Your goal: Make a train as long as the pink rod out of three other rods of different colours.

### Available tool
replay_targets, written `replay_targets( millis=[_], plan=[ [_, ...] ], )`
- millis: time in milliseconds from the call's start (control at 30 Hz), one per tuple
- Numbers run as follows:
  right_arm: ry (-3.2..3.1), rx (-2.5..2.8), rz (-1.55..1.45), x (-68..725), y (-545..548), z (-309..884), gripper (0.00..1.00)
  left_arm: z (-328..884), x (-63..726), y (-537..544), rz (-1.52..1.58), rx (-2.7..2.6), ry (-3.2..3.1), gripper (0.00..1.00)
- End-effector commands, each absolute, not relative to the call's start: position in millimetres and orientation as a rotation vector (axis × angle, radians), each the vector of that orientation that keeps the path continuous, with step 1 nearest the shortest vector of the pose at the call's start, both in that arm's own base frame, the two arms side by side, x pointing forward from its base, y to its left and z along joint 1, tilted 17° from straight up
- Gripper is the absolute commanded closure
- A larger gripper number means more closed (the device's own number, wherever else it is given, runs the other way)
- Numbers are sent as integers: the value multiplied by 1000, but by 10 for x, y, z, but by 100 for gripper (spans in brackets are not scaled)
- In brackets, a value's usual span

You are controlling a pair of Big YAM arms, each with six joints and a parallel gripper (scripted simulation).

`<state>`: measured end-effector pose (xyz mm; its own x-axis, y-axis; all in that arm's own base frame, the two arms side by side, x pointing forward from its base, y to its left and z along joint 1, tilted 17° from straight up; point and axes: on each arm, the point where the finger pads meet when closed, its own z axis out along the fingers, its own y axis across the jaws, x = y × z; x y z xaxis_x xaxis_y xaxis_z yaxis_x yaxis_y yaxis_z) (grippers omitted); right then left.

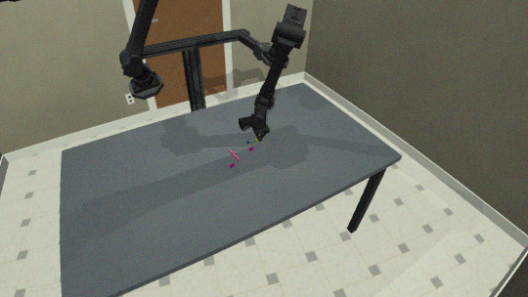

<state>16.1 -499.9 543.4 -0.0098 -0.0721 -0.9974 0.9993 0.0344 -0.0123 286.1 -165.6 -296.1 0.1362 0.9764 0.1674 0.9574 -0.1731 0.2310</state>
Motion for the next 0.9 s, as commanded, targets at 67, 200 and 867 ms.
replay_targets(
  millis=[67, 200, 867],
  plan=[
    [1115, 1103, -1260, 51, -4911, 5667, 0, -2961, 2867, -1707, 424, 2311, 1967, 96],
    [1115, 1103, -1260, 51, -4911, 5667, 0, -2965, 2837, -1718, 423, 2321, 1965, 96],
    [1115, 1103, -1260, 51, -4911, 5667, 0, -2965, 2821, -1705, 422, 2325, 1966, 96]
  ],
)
